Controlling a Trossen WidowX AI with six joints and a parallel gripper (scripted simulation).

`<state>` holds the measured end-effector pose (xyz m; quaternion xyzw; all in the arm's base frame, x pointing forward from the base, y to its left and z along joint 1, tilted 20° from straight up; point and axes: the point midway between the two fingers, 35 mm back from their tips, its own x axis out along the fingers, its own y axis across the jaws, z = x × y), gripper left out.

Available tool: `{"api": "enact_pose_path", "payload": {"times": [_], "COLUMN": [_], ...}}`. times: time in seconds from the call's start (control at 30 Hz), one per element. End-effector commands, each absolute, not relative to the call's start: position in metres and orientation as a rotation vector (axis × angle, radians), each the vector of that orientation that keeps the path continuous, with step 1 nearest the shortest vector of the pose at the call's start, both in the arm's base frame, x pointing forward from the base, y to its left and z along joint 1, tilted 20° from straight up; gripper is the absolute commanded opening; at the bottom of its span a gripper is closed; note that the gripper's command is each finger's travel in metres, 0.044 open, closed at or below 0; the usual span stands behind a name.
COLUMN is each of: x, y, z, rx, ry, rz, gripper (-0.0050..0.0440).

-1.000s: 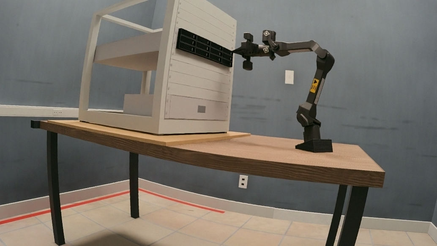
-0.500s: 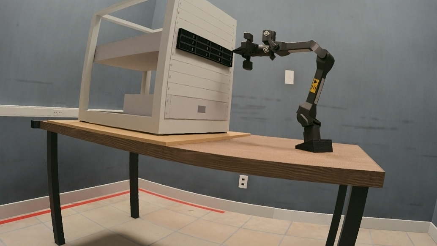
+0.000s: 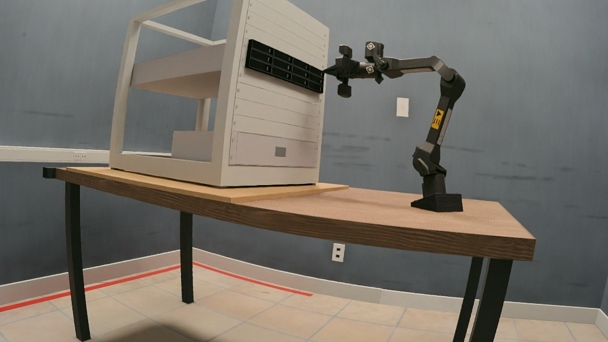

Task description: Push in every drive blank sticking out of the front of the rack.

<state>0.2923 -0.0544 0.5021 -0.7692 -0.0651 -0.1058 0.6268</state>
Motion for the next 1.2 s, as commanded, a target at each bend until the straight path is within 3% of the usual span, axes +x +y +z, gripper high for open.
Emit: {"api": "enact_pose_path", "payload": {"times": [0.0, 1.17], "x": [0.2898, 0.2974], "y": [-0.0529, -0.0531], "z": [0.5134, 0.5157], "rx": [-1.771, -1.771], "ry": [-0.167, -0.167], "rz": [-0.267, -0.267], "gripper": [-0.0050, -0.0050]}}
